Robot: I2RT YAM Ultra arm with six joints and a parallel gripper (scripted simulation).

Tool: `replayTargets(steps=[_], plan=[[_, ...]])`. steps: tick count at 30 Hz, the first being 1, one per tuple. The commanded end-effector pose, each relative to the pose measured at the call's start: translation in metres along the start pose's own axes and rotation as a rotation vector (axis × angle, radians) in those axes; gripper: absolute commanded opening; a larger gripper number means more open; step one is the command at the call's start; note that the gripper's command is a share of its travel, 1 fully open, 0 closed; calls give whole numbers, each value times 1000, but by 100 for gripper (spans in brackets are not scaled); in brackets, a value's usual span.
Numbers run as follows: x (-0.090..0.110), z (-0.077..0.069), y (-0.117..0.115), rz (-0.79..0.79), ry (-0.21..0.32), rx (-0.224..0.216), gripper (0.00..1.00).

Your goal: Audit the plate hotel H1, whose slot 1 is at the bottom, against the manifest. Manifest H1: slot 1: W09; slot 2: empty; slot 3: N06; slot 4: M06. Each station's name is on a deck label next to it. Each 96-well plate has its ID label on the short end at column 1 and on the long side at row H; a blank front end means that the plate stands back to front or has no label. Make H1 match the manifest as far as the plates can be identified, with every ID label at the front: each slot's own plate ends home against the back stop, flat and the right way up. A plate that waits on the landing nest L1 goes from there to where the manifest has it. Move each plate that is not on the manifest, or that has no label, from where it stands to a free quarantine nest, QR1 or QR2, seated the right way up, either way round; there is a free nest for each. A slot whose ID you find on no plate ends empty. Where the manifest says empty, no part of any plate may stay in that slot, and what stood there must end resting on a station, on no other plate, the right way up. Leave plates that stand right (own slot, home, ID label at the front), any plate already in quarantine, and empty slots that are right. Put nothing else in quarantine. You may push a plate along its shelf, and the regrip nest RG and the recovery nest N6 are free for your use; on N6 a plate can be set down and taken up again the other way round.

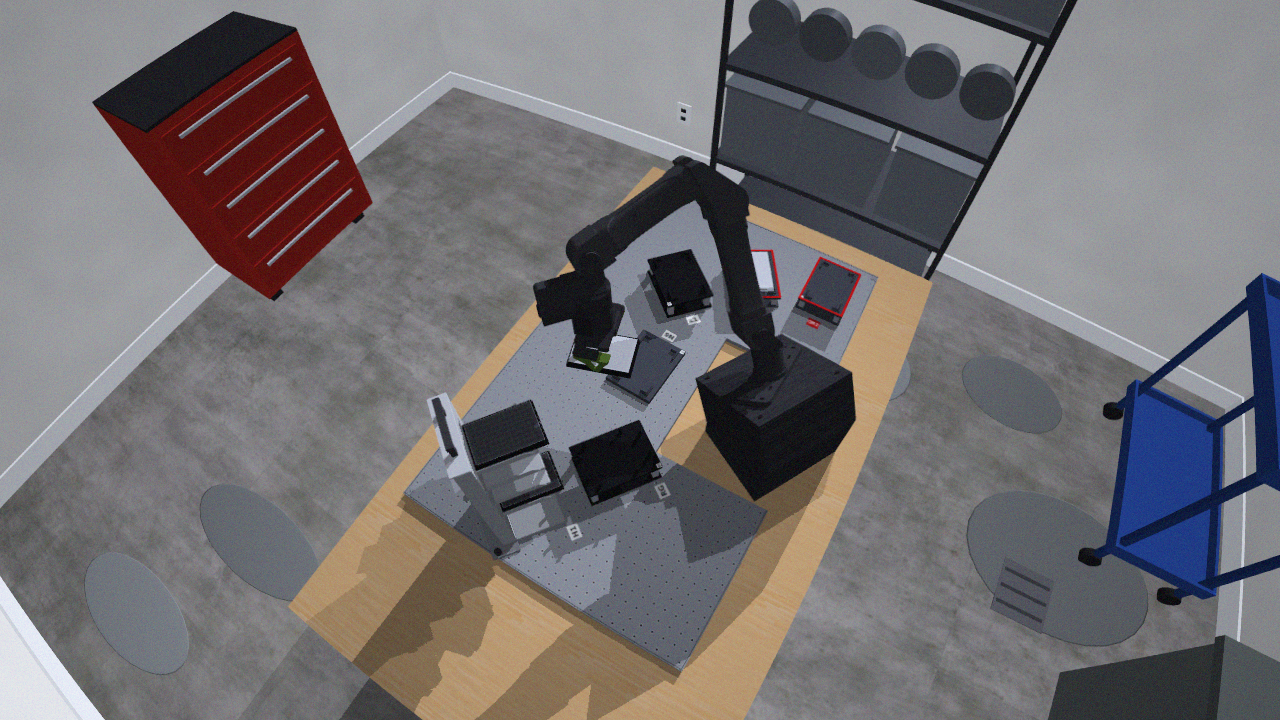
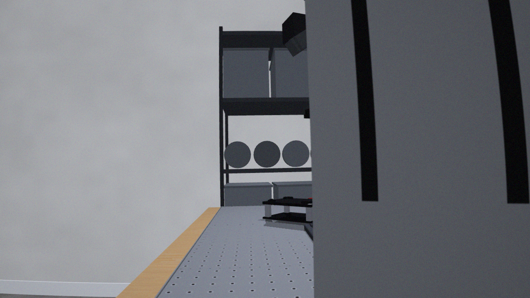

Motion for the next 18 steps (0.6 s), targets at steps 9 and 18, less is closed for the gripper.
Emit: replayTargets(steps=[9, 18], plan=[[-20, -13, -30, -1, -25, -29, 85], [-36, -13, -55, 1, -31, -29, 85]])
Point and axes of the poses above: the point where the finger pads meet when closed, its own z axis out along the fingers, its own y axis across the jaws, x = y × z, the point moved 7 cm from there along -z, back along the fingers, and after that the axes turned 11 degrees about z, right-handed, at the moved point
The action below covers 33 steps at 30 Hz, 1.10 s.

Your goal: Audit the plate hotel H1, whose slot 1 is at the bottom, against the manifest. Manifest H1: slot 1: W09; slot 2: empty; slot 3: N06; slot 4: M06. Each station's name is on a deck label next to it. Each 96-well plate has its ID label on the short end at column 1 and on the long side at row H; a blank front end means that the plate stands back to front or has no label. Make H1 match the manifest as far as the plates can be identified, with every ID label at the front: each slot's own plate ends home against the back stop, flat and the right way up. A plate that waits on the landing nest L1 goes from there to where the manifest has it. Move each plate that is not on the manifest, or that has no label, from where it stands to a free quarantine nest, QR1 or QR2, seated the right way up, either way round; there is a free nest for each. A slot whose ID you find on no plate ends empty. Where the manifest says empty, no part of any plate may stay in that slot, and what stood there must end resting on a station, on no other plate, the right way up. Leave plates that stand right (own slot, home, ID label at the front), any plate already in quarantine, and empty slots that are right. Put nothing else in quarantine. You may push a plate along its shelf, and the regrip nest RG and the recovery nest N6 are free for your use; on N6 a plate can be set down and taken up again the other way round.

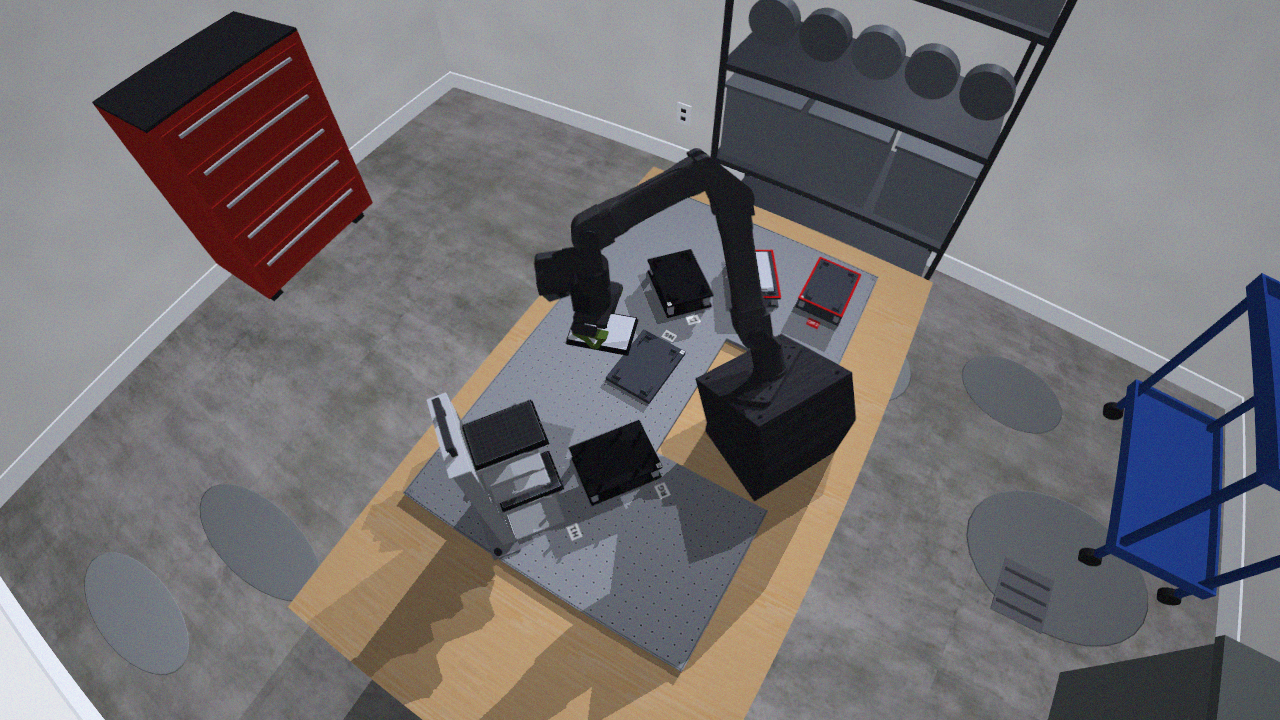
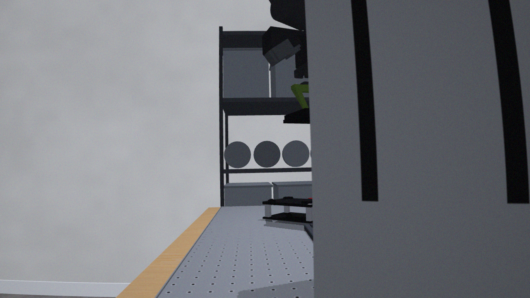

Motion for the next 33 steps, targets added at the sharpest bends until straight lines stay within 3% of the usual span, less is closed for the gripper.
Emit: replayTargets(steps=[1, 4, 6, 33], plan=[[-10, -15, -12, 11, -37, -38, 85], [-10, -14, -16, 28, -36, -38, 85], [-2, -5, -21, 55, -12, -23, 85], [1, -4, -103, 476, -15, -26, 85]])
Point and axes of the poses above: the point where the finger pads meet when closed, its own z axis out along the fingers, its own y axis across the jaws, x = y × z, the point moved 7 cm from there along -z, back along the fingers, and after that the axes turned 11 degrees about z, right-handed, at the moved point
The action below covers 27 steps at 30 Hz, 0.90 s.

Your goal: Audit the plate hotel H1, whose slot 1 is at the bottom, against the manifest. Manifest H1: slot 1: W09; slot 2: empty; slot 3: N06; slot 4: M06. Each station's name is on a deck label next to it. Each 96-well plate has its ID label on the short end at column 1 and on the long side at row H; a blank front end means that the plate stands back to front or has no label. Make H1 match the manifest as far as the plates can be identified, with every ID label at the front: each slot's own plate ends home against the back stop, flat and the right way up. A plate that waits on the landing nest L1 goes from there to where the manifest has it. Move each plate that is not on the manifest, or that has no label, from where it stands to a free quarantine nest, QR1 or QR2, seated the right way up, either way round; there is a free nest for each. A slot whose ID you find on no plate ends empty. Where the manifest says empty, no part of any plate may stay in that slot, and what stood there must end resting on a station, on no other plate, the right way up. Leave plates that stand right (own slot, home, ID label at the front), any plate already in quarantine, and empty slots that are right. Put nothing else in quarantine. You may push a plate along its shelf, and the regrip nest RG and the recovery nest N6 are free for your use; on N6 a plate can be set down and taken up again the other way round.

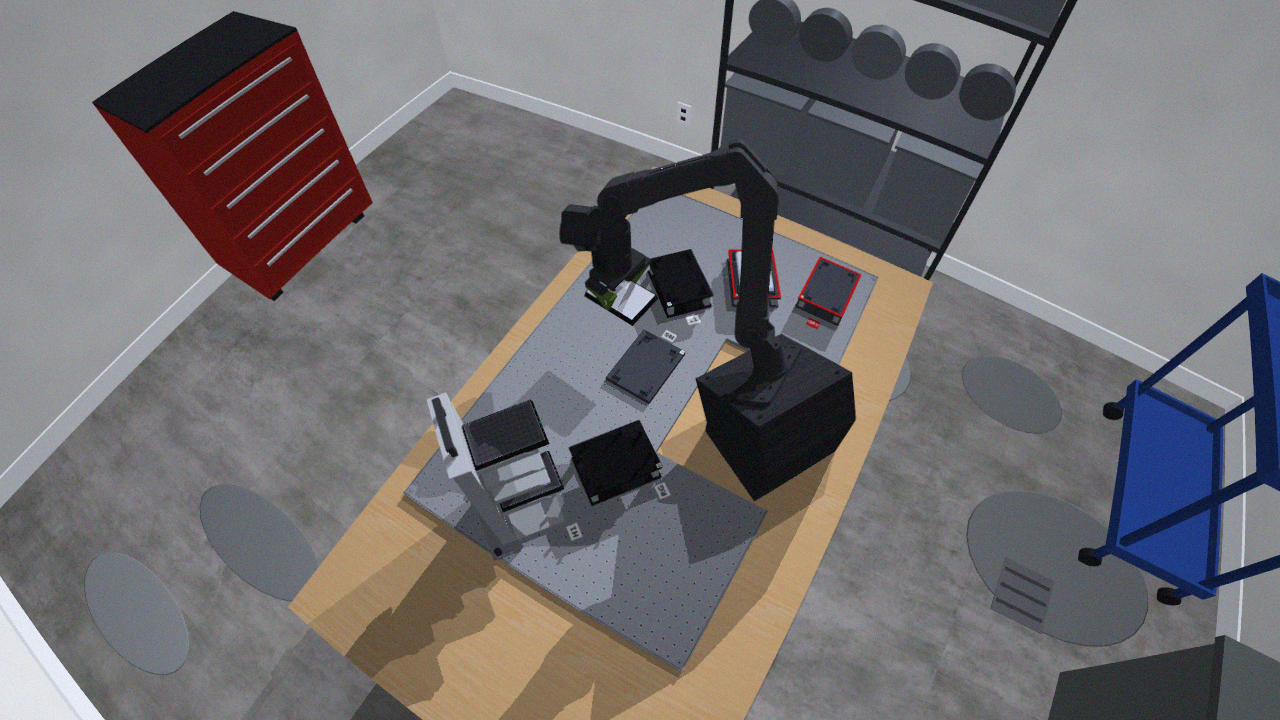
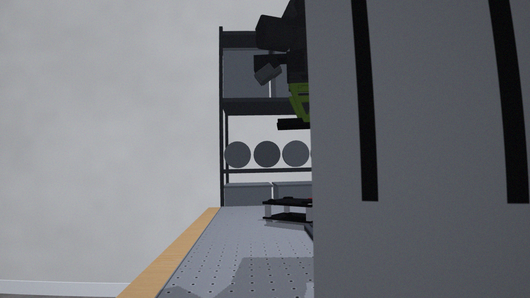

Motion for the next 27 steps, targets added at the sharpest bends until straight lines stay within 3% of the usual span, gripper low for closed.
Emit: replayTargets(steps=[1, 11, 18, 27], plan=[[0, -3, -12, 70, -7, -24, 85], [-10, -3, -36, 197, -7, -23, 85], [-28, -13, -57, 198, -44, -41, 85], [-37, -13, -79, 195, -45, -36, 85]])
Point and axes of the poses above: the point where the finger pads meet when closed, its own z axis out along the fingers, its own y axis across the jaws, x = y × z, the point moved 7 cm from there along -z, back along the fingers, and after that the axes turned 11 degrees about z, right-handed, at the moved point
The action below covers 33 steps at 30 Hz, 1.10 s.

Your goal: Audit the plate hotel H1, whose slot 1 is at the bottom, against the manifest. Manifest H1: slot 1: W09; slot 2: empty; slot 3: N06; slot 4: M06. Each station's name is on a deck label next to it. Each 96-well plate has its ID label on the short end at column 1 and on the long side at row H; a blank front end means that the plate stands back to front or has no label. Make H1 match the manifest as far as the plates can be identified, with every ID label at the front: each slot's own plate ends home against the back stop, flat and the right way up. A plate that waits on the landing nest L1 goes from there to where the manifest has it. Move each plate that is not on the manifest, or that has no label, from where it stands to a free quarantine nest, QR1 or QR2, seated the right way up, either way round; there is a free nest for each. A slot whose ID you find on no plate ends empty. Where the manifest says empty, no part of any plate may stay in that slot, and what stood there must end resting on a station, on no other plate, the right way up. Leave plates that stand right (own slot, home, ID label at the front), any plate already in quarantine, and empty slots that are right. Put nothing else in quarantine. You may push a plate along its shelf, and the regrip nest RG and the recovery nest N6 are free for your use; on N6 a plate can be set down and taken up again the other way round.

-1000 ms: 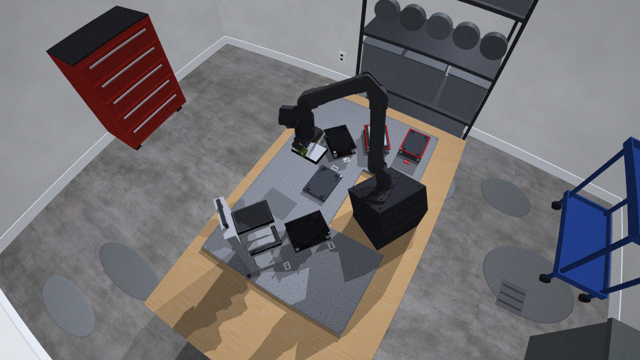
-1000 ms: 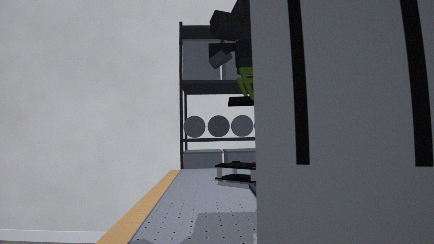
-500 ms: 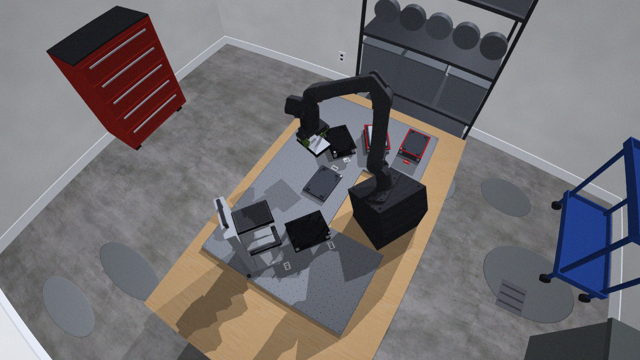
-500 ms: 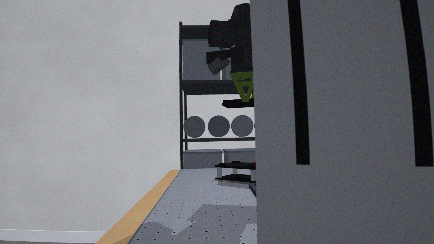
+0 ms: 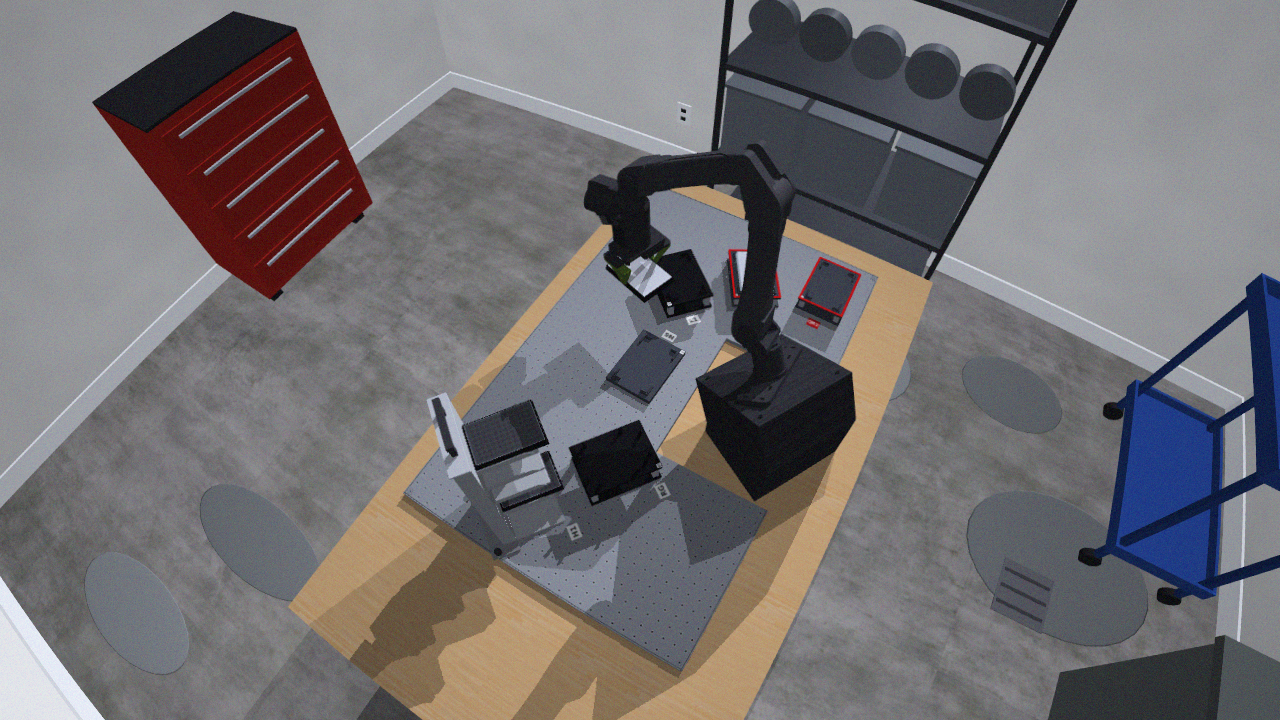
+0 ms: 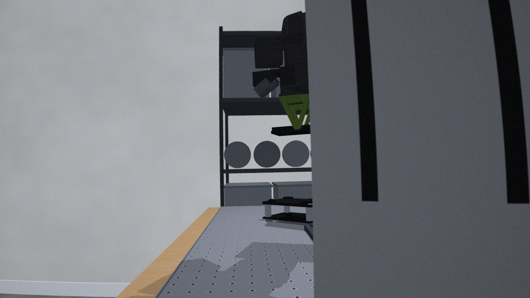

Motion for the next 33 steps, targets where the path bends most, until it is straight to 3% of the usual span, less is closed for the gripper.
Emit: replayTargets(steps=[1, 11, 15, 18, 20, 22, 33], plan=[[-15, -18, -9, -4, -55, -53, 85], [-29, -17, -31, -8, -55, -46, 85], [-37, -6, -39, -18, -17, -31, 85], [-40, -6, -49, -1, -19, -31, 85], [-39, -16, -57, 38, -56, -42, 85], [-31, -6, -64, 65, -18, -31, 85], [-30, -5, -94, 227, -19, -32, 85]])
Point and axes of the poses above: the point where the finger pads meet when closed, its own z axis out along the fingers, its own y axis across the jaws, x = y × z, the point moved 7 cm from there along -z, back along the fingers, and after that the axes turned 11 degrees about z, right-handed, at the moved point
